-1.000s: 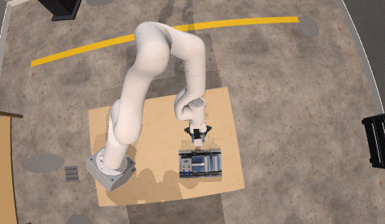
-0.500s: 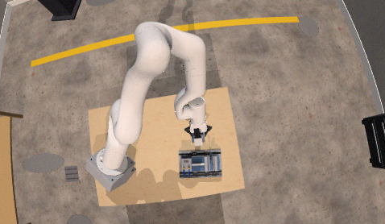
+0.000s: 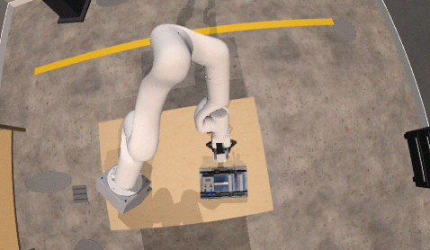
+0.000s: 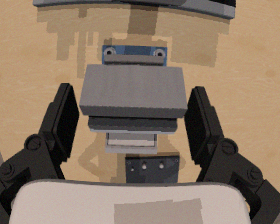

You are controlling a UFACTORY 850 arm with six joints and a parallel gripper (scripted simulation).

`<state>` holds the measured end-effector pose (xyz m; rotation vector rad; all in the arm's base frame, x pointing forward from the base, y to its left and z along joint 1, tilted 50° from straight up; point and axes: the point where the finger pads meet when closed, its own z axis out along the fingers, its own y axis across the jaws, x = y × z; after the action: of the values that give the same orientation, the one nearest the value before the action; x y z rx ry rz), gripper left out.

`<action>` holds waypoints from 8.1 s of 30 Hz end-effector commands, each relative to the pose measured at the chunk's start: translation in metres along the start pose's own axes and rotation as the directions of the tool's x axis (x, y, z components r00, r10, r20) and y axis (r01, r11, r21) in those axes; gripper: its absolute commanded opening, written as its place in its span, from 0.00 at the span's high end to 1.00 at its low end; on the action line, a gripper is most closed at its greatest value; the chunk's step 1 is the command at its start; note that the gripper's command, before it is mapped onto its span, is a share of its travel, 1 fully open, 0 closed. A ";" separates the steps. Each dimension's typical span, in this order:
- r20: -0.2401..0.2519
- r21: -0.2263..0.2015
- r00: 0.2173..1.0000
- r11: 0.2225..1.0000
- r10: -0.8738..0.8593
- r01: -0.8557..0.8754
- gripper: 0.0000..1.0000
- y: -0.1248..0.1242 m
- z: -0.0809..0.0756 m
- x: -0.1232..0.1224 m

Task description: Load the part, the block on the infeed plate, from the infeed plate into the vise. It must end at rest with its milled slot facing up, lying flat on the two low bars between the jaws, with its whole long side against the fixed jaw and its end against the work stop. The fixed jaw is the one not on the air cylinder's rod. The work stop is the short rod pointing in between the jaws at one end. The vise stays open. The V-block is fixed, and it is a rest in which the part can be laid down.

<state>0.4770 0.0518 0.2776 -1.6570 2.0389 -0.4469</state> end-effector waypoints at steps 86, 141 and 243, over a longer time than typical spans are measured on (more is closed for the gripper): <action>-0.250 -0.010 0.968 1.000 -0.002 0.000 0.11 0.001 0.000 -0.003; -0.250 -0.010 0.968 1.000 -0.002 0.000 1.00 0.001 0.000 -0.003; -0.250 -0.010 0.968 1.000 -0.002 0.000 1.00 0.001 -0.026 0.012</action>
<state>0.4600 0.0391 0.2965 -1.6806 2.2217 -0.6769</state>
